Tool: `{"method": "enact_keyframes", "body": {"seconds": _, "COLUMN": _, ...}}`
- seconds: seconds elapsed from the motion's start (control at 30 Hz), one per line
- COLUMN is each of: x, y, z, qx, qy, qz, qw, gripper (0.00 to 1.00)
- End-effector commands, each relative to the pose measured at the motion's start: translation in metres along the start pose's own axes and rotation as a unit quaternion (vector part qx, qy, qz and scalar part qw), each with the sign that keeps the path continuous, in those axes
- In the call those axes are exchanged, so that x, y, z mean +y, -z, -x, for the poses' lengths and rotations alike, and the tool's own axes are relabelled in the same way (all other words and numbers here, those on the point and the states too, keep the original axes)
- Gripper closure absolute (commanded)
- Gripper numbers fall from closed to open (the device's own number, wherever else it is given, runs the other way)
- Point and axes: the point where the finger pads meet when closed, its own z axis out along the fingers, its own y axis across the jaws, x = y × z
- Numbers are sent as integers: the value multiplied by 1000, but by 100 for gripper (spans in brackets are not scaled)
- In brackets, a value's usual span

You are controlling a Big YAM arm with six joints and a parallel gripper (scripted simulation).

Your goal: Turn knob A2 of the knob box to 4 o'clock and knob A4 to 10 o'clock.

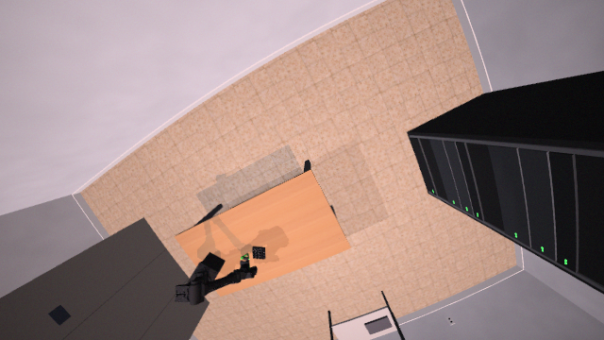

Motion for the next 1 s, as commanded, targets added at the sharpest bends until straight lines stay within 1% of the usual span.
{"method": "enact_keyframes", "body": {"seconds": 0.0, "x": 5, "y": 3, "z": 5, "qx": -10, "qy": 6, "qz": 2, "qw": 1000, "gripper": 0}}
{"method": "enact_keyframes", "body": {"seconds": 0.73, "x": 5, "y": 3, "z": 5, "qx": -10, "qy": 6, "qz": 2, "qw": 1000, "gripper": 0}}
{"method": "enact_keyframes", "body": {"seconds": 0.87, "x": 7, "y": 3, "z": 7, "qx": -10, "qy": 20, "qz": 2, "qw": 1000, "gripper": 0}}
{"method": "enact_keyframes", "body": {"seconds": 0.97, "x": 11, "y": 4, "z": 12, "qx": -9, "qy": 48, "qz": 2, "qw": 999, "gripper": 0}}
